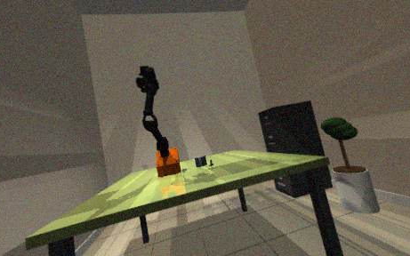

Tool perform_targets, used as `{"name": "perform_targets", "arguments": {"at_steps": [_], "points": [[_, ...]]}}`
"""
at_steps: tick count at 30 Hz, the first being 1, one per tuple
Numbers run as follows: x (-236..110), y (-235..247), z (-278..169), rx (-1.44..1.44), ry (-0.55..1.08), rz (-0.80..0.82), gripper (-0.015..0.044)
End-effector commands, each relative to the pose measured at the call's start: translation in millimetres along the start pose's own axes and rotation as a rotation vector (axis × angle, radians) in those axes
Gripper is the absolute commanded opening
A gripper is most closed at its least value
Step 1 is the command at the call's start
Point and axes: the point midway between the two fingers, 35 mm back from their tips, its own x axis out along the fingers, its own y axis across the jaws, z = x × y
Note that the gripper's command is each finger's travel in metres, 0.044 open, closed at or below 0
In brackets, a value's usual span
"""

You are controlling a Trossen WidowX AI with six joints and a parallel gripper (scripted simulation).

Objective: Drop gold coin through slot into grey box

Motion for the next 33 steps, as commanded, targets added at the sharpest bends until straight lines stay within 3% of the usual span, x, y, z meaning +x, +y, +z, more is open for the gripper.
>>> {"name": "perform_targets", "arguments": {"at_steps": [1, 15, 24, 33], "points": [[-1, 13, -65, 0.115, 0.197, 0.01, 0.0161], [-79, 76, -240, 0.389, 0.794, 0.026, 0.0161], [-178, 140, -329, 0.612, 1.244, 0.042, 0.0161], [-287, 205, -363, 0.826, 1.632, 0.042, 0.0161]]}}
